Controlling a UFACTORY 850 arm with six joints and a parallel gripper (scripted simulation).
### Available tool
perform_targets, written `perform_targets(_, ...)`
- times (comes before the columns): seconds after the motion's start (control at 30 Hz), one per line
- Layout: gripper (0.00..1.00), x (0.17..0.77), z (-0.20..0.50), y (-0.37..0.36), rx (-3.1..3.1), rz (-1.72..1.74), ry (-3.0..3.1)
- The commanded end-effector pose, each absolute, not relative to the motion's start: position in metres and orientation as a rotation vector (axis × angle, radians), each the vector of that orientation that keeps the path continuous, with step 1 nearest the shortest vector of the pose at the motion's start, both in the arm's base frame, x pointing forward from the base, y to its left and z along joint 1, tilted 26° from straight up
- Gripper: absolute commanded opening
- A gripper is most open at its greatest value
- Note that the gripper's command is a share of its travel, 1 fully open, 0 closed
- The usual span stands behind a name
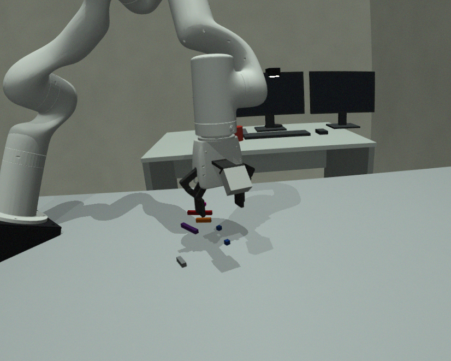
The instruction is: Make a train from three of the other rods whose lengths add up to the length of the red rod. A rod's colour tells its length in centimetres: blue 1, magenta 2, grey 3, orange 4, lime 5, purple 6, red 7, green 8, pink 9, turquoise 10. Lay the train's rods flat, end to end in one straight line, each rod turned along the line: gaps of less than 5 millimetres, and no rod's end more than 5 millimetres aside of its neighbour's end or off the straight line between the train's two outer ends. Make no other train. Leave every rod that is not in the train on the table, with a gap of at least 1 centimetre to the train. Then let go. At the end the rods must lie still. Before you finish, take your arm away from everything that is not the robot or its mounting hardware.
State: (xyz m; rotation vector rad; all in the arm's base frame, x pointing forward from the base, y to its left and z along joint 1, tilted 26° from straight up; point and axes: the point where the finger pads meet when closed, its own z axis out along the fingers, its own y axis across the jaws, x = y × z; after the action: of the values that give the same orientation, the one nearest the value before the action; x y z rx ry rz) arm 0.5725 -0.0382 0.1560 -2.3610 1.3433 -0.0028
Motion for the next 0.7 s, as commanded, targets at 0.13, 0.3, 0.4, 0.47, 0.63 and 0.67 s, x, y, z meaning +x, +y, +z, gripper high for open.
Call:
perform_targets(0.13, 1.0, 0.5823, 0.152, -0.0412, -2.439, -0.061, 1.154)
perform_targets(0.3, 1.0, 0.5824, 0.1519, -0.0412, -2.44, -0.062, 1.152)
perform_targets(0.4, 0.24, 0.5824, 0.1519, -0.0412, -2.44, -0.062, 1.152)
perform_targets(0.47, 0.24, 0.5824, 0.1519, -0.0412, -2.44, -0.062, 1.152)
perform_targets(0.63, 0.24, 0.5824, 0.1519, -0.0412, -2.44, -0.062, 1.152)
perform_targets(0.67, 0.24, 0.5824, 0.1519, -0.0412, -2.44, -0.062, 1.152)
